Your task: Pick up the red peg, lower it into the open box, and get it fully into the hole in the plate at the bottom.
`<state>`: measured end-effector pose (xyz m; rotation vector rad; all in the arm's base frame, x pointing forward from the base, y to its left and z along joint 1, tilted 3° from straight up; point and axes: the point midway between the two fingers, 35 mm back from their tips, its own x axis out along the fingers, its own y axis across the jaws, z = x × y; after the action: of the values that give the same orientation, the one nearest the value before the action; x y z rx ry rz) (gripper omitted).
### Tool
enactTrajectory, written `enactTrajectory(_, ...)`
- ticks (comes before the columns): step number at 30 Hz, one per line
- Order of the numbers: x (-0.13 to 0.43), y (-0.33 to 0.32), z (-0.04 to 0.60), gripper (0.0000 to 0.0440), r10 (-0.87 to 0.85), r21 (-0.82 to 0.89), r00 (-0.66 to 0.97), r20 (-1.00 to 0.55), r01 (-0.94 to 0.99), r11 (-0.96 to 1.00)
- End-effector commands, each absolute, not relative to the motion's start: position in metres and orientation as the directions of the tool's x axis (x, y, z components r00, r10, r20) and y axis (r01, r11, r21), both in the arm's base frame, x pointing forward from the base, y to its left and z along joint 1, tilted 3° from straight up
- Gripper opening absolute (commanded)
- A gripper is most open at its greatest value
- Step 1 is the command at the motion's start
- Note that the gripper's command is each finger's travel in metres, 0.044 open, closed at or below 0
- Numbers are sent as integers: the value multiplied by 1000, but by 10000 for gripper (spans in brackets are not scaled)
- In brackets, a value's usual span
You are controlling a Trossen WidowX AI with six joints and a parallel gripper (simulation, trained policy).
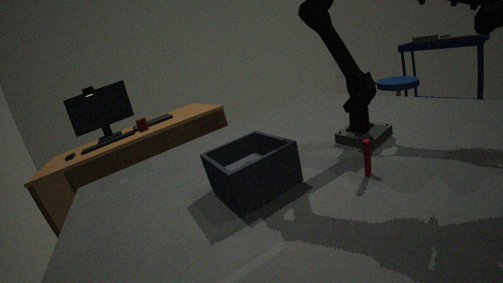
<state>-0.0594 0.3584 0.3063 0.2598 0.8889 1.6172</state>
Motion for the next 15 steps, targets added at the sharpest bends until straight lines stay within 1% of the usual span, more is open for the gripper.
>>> enactTrajectory(1, -21, 353, 289, 440, 916, 654, -160, -369, -745, 133)
enactTrajectory(8, 46, 335, 267, 440, 878, 638, 21, -478, -679, 363)
enactTrajectory(15, 101, 306, 249, 440, 801, 622, 171, -574, -545, 562)
